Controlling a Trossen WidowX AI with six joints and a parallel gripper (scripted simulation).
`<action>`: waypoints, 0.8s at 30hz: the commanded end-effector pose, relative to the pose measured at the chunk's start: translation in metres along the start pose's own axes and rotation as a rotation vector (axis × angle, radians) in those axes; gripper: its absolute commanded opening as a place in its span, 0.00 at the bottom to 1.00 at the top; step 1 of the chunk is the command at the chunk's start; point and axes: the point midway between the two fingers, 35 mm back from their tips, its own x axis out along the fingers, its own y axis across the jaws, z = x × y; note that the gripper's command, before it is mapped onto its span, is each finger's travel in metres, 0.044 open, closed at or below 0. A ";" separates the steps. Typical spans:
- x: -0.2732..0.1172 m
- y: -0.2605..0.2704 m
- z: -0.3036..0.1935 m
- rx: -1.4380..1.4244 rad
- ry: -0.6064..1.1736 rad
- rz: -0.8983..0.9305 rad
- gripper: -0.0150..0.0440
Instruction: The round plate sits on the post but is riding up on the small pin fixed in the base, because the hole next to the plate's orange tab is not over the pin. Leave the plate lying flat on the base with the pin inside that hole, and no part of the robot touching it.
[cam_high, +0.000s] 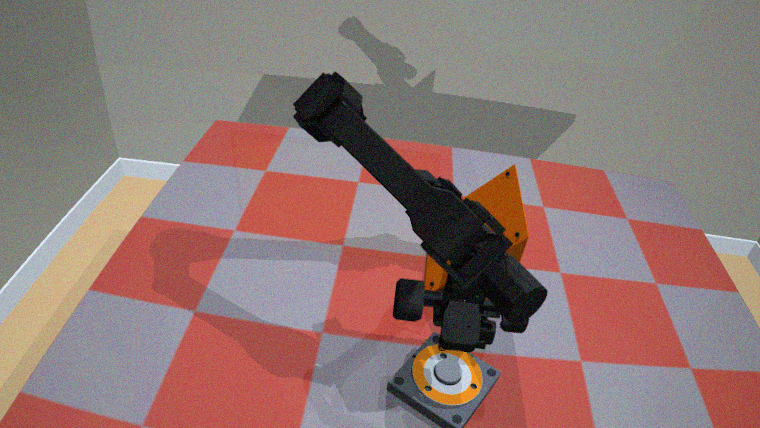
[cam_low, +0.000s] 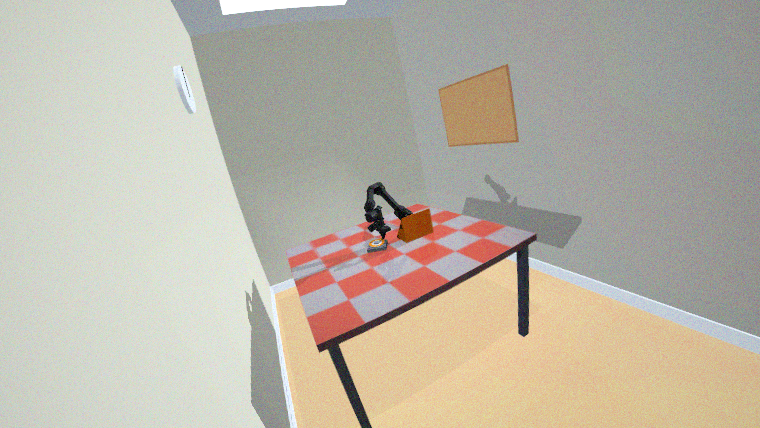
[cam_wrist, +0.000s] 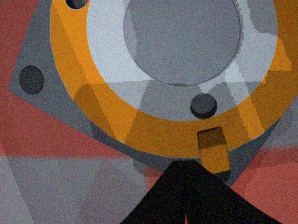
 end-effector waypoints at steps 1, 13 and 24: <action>0.000 -0.006 0.001 -0.002 -0.004 -0.006 0.25; -0.001 -0.024 0.005 -0.002 -0.004 -0.007 0.25; -0.002 -0.034 0.012 -0.002 -0.005 -0.008 0.25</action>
